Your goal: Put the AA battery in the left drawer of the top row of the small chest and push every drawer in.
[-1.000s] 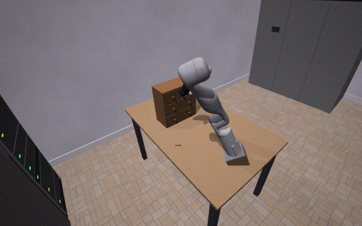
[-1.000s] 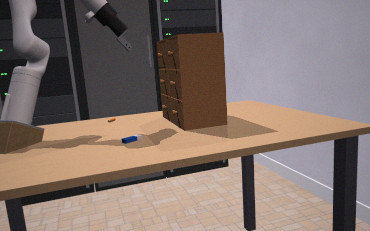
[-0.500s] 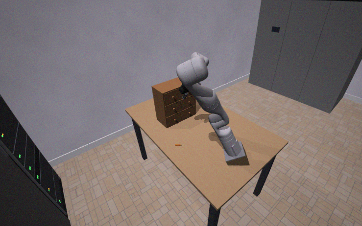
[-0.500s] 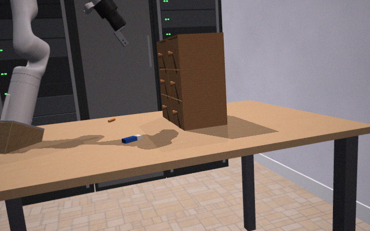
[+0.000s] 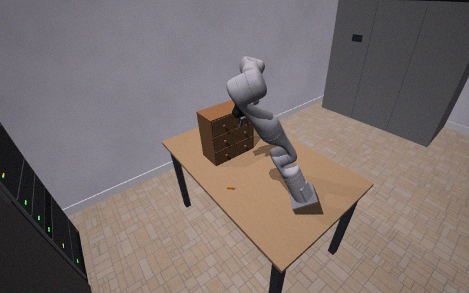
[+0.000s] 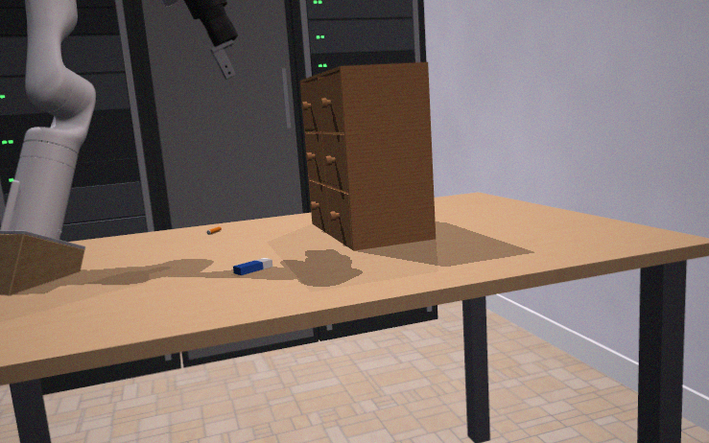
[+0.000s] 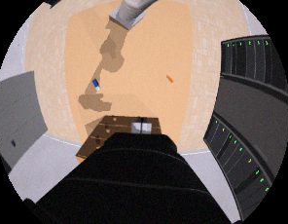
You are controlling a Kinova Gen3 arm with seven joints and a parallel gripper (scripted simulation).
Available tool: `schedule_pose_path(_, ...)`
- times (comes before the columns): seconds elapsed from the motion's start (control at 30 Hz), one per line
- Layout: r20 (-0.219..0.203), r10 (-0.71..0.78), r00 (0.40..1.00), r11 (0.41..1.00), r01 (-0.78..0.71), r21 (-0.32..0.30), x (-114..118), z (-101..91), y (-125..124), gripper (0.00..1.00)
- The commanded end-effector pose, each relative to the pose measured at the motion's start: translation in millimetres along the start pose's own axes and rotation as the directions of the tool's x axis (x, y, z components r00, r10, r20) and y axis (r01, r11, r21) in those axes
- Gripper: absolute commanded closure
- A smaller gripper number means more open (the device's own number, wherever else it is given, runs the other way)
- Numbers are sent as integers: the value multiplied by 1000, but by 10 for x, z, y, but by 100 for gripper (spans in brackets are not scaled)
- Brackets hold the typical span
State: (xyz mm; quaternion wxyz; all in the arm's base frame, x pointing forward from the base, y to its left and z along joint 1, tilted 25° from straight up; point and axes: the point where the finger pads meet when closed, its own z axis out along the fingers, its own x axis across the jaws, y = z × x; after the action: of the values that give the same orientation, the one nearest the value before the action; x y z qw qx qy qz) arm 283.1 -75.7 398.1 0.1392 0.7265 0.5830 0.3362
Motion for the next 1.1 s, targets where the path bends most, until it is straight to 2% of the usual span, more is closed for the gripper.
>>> schedule_pose_path(0.0, -1, 6, 1000, 999, -6, 51, -13, -64, 5, 100)
schedule_pose_path(0.23, 0, 6, 1000, 989, -6, 144, -15, -209, -29, 100)
schedule_pose_path(0.33, 6, 5, 1000, 989, -6, 149, -36, -221, -5, 100)
schedule_pose_path(0.7, 2, 7, 1000, 961, -7, 276, -17, -415, -75, 100)
schedule_pose_path(1.07, 3, 7, 1000, 940, -7, 340, -18, -518, -99, 100)
